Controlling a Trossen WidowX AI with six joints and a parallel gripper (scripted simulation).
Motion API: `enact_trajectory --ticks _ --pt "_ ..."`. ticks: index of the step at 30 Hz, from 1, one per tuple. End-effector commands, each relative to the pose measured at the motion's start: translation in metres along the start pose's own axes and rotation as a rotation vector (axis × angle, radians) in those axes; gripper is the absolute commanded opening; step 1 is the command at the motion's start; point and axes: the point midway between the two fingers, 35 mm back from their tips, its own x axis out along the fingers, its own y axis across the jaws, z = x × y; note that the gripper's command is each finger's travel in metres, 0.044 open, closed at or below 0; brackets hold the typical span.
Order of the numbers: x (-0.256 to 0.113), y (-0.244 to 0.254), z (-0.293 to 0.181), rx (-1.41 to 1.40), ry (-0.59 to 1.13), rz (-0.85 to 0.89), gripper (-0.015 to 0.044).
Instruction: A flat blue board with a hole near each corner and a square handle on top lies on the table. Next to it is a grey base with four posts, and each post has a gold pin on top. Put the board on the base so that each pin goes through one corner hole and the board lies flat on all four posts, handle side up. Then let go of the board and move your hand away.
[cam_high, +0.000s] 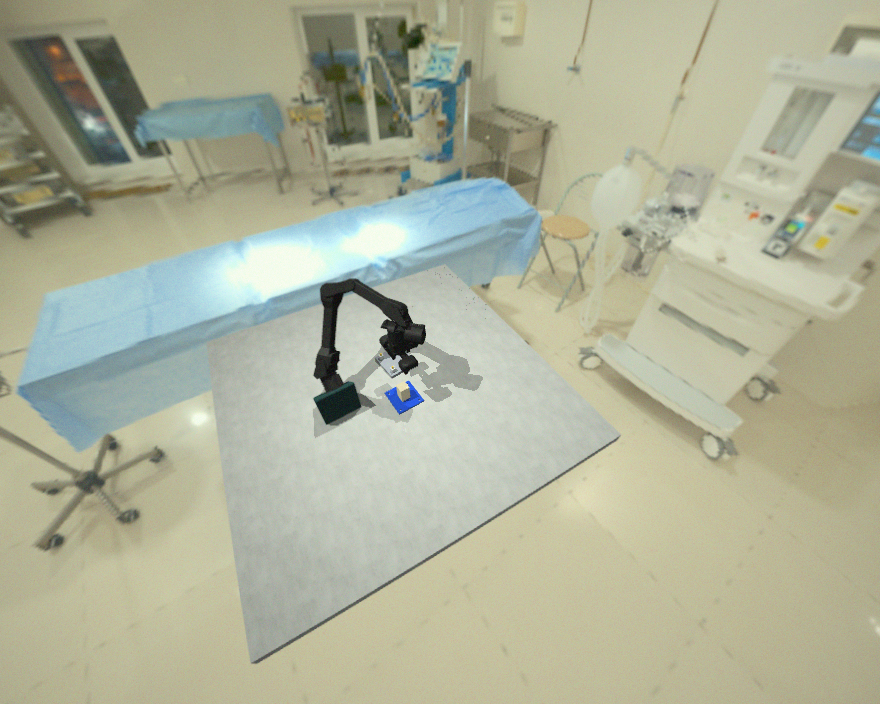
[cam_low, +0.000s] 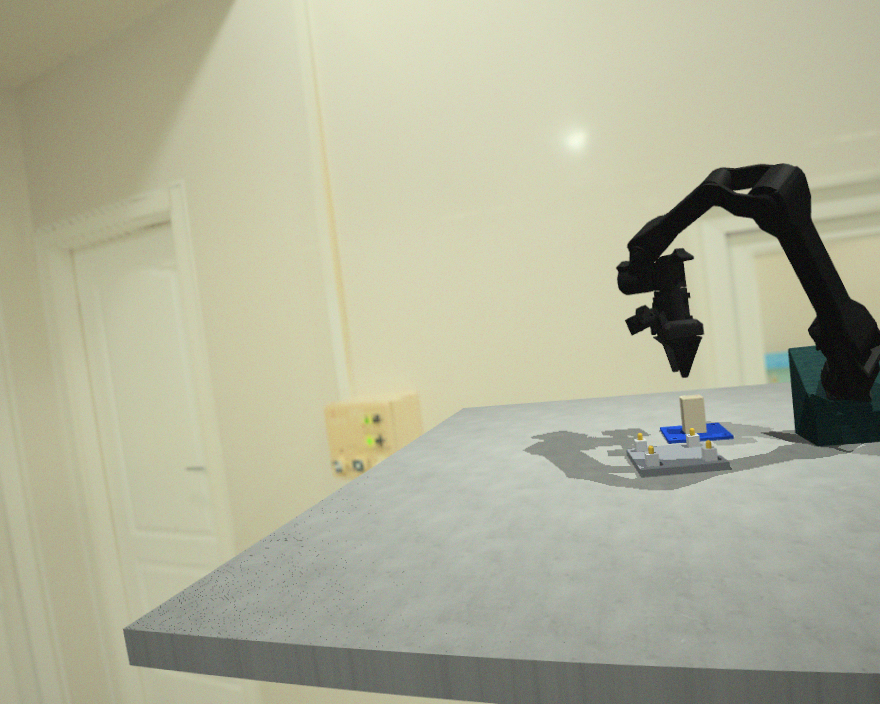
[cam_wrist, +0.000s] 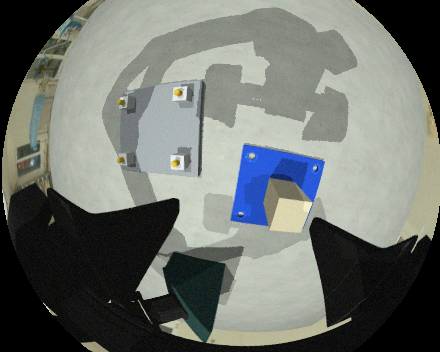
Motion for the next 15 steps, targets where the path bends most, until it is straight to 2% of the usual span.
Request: enact_trajectory --ticks 1,6,10,15 --pt "-0.013 -0.045 -0.021 0.016 -0.010 -0.005 0.0440" --pt "-0.012 -0.052 -0.024 0.018 -0.012 -0.005 0.0440" --pt "0.019 -0.052 -0.023 0.018 -0.012 -0.005 0.0440" --pt "0.022 -0.052 -0.024 0.018 -0.012 -0.004 0.0440"
